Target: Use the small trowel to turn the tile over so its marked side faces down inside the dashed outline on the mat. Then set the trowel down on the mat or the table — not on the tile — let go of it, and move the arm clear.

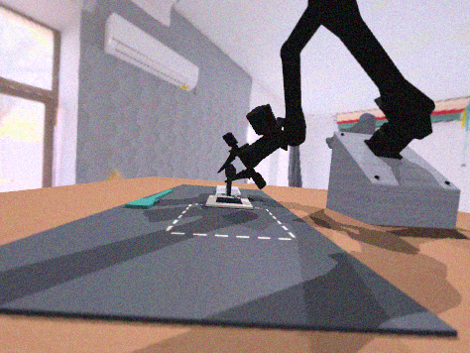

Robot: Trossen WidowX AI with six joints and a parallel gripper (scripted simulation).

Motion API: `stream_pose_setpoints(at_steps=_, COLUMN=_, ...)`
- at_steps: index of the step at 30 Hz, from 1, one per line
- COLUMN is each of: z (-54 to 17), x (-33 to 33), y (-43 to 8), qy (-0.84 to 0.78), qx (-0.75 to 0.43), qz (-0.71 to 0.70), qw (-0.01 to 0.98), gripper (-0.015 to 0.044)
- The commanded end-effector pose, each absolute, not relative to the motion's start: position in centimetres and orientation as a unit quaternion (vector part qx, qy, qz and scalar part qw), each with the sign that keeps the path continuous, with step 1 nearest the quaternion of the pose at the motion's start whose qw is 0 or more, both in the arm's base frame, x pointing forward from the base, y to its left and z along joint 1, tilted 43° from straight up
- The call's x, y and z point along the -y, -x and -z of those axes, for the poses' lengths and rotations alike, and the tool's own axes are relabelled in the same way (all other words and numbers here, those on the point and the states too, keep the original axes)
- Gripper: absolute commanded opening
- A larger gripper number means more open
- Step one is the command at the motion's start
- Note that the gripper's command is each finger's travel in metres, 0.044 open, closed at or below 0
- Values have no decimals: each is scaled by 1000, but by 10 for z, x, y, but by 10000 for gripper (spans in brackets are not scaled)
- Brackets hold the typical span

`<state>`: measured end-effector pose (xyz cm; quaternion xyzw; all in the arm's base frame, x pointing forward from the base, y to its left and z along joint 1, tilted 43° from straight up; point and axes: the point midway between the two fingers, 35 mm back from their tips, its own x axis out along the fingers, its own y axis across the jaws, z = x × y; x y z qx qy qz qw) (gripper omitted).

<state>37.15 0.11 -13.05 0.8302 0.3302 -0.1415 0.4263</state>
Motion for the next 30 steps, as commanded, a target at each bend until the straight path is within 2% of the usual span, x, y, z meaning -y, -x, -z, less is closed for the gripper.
stream_pose_setpoints(at_steps=1, z=125, x=-4, y=-373, qy=-833, qx=-332, qz=133, qw=423, gripper=0)
stream_pose_setpoints(at_steps=9, z=122, x=5, y=-373, qy=-850, qx=-339, qz=120, qw=384, gripper=0)
stream_pose_setpoints(at_steps=30, z=86, x=12, y=-374, qy=-851, qx=-340, qz=120, qw=383, gripper=0)
